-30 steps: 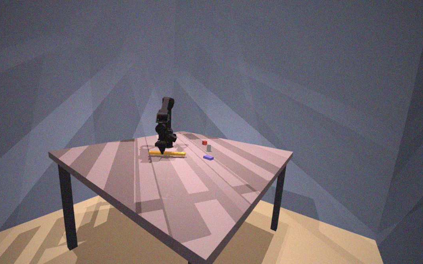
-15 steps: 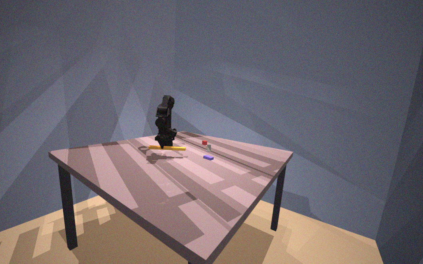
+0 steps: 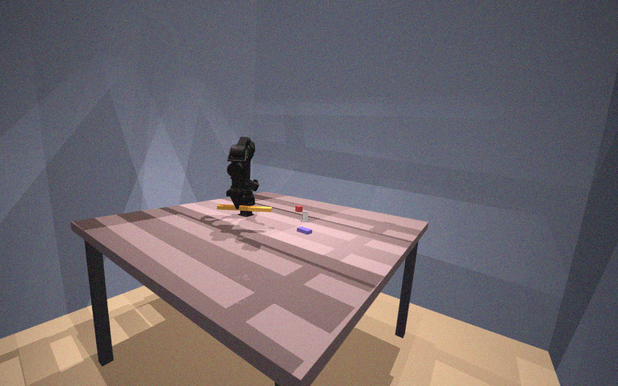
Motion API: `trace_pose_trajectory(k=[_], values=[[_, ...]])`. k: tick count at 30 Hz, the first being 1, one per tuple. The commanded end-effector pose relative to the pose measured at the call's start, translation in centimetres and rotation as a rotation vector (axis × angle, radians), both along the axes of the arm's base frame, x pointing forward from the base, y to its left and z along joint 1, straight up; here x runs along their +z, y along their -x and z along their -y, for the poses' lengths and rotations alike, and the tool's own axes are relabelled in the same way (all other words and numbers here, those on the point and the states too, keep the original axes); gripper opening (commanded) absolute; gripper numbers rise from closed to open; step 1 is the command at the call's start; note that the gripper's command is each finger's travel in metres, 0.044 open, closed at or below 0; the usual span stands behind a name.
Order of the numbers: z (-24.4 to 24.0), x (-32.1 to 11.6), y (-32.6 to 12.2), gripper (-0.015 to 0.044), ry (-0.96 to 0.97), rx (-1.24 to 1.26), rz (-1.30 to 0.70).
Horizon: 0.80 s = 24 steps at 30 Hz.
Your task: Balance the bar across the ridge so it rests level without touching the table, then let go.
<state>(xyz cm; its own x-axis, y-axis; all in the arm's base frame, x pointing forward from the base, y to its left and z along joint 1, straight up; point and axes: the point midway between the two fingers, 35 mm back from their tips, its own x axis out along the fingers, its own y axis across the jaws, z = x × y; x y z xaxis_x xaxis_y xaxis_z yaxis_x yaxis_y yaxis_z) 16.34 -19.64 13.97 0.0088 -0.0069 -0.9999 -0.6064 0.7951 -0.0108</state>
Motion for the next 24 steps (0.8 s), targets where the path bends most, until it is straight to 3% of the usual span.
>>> trace_pose_trajectory(k=[1,24], values=[[0.0,0.9,0.0,0.0,0.011,0.0,0.006],[-4.8,1.1,-5.9,0.0,0.002,-0.333,0.015]])
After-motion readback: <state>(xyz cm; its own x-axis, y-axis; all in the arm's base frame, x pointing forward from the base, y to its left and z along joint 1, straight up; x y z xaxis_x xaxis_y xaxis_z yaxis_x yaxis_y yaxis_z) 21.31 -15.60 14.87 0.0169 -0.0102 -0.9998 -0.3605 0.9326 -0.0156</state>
